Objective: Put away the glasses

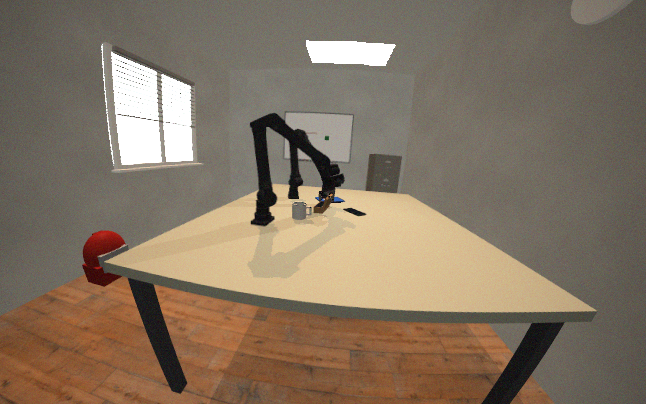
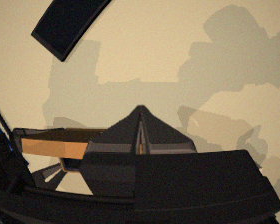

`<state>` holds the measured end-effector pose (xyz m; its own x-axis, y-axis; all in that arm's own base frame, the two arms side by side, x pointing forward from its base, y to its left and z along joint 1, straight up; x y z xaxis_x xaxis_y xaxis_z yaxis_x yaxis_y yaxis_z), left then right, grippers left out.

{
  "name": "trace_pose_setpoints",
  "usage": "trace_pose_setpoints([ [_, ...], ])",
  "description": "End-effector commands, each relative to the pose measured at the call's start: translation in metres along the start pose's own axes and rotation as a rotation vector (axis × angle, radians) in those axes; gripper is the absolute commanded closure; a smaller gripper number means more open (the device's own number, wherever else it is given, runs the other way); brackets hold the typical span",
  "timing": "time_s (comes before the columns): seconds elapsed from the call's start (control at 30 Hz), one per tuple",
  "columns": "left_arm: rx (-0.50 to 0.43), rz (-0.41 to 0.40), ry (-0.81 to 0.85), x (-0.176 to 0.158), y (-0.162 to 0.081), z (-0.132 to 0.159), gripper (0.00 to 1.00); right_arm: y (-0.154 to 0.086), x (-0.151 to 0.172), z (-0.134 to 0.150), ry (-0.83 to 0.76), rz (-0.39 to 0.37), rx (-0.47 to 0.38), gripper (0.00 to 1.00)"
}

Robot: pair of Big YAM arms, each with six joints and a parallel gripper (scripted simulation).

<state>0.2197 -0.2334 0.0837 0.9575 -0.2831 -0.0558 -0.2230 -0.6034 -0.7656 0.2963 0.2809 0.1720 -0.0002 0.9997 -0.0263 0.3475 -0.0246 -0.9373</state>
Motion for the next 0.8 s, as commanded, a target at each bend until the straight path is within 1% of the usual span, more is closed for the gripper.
trace_pose_setpoints([
  [0.0, -0.013, -0.03, 0.003, 0.006, -0.008, -0.005, 0.43, -0.007, 0.003, 0.01, 0.0, -0.015, -0.005, 1.0],
  [0.07, -0.014, -0.032, 0.005, 0.007, -0.008, -0.006, 0.43, 0.0, 0.004, 0.014, -0.005, -0.003, 0.011, 1.0],
  [0.2, -0.016, -0.036, 0.008, 0.008, -0.008, -0.006, 0.43, -0.003, 0.003, 0.017, -0.004, -0.01, 0.006, 1.0],
  [0.27, -0.022, -0.048, 0.018, 0.013, -0.01, -0.011, 0.43, 0.003, 0.004, 0.023, -0.013, 0.007, 0.023, 1.0],
  [0.33, -0.022, -0.048, 0.018, 0.013, -0.01, -0.011, 0.43, -0.004, 0.004, 0.023, -0.006, -0.011, 0.007, 1.0],
  [0.4, -0.022, -0.048, 0.018, 0.013, -0.01, -0.011, 0.43, 0.003, 0.004, 0.029, -0.017, 0.012, 0.031, 1.0],
  [0.47, -0.022, -0.048, 0.018, 0.013, -0.01, -0.011, 0.43, 0.008, 0.004, 0.035, -0.023, 0.02, 0.04, 1.0],
  [0.67, -0.022, -0.047, 0.018, 0.013, -0.01, -0.011, 0.43, 0.008, 0.005, 0.045, -0.028, 0.019, 0.045, 1.0],
  [0.77, -0.022, -0.048, 0.018, 0.013, -0.01, -0.011, 0.43, 0.008, 0.005, 0.046, -0.027, 0.016, 0.043, 1.0],
])
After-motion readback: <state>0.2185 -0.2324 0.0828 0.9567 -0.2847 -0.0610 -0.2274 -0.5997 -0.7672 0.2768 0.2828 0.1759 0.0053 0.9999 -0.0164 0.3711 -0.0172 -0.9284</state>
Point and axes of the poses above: on each arm, the point where the finger pads meet when closed, its own y axis out along the fingers, its own x axis across the jaws, z = x × y, the point moved 9 cm from there along -y, back along the fingers, and after that the axes turned 5 degrees about -y, right-handed, at the moved point
